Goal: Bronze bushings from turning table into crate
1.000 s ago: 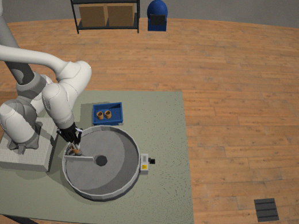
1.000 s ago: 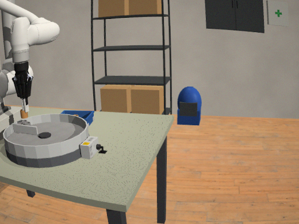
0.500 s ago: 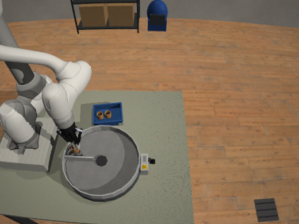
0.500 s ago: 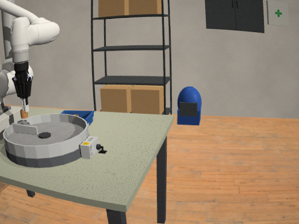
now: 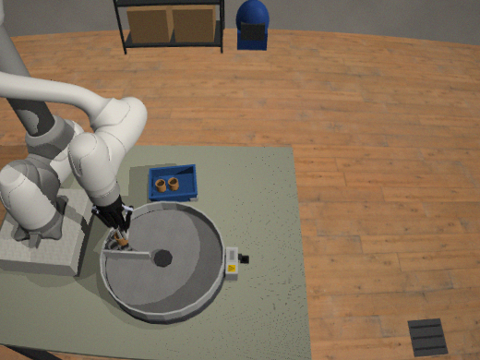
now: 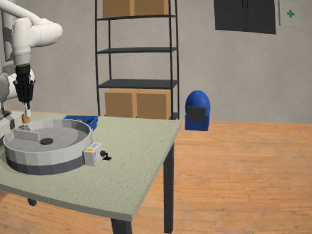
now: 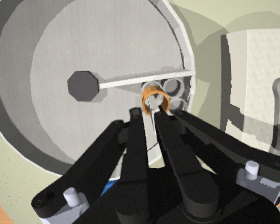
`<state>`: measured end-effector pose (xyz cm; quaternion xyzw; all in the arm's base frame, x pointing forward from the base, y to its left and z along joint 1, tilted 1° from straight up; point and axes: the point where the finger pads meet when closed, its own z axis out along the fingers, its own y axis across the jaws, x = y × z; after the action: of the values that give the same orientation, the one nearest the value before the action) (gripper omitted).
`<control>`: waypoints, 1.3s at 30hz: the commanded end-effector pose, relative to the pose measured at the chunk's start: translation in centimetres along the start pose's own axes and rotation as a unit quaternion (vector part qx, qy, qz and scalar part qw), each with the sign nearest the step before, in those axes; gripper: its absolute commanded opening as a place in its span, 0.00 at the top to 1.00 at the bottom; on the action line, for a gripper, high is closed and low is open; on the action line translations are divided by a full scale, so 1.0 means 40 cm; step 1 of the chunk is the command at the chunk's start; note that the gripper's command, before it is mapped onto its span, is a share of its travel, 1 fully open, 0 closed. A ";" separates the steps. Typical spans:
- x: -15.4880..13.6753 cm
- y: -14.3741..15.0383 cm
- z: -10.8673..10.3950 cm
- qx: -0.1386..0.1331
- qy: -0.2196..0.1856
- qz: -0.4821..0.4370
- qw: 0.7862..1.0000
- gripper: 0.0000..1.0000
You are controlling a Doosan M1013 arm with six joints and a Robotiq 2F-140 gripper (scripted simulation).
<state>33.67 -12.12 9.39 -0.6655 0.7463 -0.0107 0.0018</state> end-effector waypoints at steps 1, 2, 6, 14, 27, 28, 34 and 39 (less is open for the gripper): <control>-0.012 -0.006 0.000 0.000 0.000 0.000 1.000 1.00; -0.012 -0.006 0.000 0.000 0.000 0.000 1.000 1.00; -0.033 -0.018 0.000 0.000 0.000 0.000 1.000 1.00; -0.141 -0.077 0.000 0.000 0.000 0.000 1.000 1.00; -0.384 -0.210 0.000 0.000 0.000 0.000 1.000 1.00; -0.406 -0.222 0.000 0.000 0.000 0.000 1.000 1.00; -0.543 -0.297 0.000 0.000 0.000 0.000 1.000 1.00; -0.618 -0.338 0.000 0.000 0.000 0.000 1.000 1.00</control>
<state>48.49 9.15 9.40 -0.6660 0.7459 -0.0099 0.0032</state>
